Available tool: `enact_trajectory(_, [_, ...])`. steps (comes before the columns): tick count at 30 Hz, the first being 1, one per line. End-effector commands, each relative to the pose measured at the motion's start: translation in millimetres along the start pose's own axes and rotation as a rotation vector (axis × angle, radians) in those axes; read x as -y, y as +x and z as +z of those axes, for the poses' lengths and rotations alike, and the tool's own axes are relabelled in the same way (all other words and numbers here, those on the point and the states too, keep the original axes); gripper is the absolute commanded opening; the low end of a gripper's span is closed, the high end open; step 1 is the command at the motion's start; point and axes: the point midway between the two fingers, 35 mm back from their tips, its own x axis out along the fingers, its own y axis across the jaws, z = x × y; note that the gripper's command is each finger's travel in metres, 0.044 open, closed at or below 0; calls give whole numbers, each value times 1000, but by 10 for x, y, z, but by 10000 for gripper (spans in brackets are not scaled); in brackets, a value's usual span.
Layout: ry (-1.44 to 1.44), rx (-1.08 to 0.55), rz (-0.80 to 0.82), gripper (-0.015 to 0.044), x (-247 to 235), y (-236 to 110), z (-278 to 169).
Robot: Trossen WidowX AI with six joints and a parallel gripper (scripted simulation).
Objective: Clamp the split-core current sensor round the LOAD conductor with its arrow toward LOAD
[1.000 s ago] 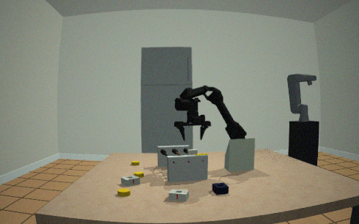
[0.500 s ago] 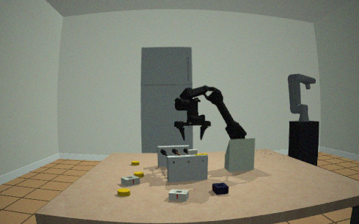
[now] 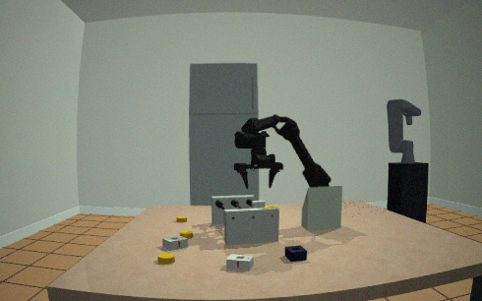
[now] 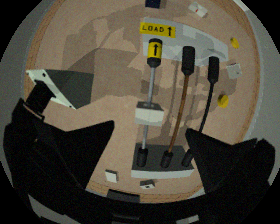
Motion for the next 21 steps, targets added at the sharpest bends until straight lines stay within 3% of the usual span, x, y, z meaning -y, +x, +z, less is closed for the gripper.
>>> enact_trajectory(1, [87,-29,0,440,-33,10,74])
enact_trajectory(10, [690,-206,-109,440,-265,71,471])
enact_trajectory(21, [1311,-272,-440,440,-543,139,792])
